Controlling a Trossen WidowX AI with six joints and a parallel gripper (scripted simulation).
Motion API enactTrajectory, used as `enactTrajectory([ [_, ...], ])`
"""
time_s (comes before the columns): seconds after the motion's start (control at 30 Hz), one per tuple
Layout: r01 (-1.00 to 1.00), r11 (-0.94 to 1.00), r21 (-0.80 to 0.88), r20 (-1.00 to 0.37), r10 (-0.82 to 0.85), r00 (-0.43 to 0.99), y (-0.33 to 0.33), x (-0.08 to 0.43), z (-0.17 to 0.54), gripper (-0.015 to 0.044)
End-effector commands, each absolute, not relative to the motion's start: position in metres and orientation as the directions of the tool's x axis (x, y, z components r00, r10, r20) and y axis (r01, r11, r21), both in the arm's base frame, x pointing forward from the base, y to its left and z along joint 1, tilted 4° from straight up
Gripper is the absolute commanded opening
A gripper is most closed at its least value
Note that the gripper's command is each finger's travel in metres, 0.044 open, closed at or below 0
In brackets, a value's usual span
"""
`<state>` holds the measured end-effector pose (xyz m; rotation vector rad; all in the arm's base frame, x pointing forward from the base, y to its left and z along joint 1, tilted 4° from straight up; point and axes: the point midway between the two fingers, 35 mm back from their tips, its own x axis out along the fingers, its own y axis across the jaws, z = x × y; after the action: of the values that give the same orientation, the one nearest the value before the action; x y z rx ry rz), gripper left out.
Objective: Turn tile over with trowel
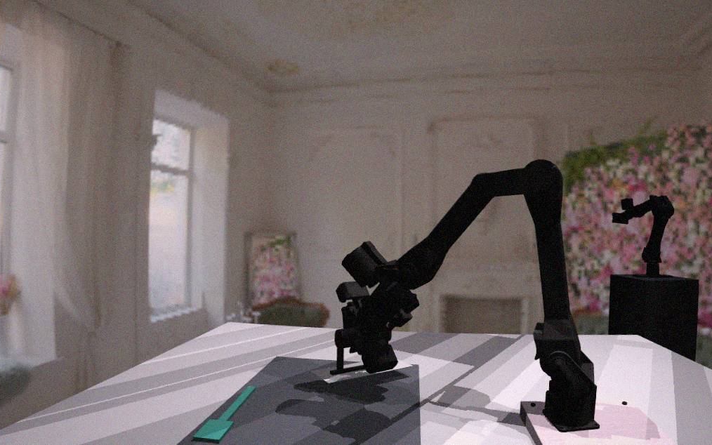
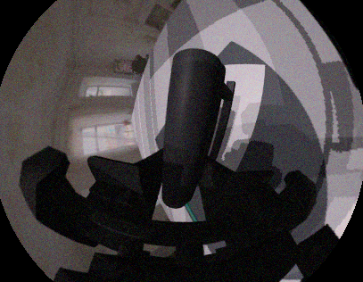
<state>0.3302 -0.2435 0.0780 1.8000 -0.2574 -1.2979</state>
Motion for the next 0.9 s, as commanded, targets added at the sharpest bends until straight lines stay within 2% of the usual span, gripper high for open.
enactTrajectory([
  [0.0,0.294,-0.591,0.752,-0.655,-0.618,0.435,-0.245,0.331,0.074,0.0000],
  [0.43,0.294,-0.592,0.751,-0.656,-0.617,0.434,-0.243,0.332,0.055,0.0000],
  [0.8,0.294,-0.592,0.751,-0.656,-0.617,0.434,-0.243,0.332,0.055,0.0289],
  [0.87,0.294,-0.592,0.751,-0.656,-0.617,0.434,-0.243,0.332,0.055,0.0300],
])
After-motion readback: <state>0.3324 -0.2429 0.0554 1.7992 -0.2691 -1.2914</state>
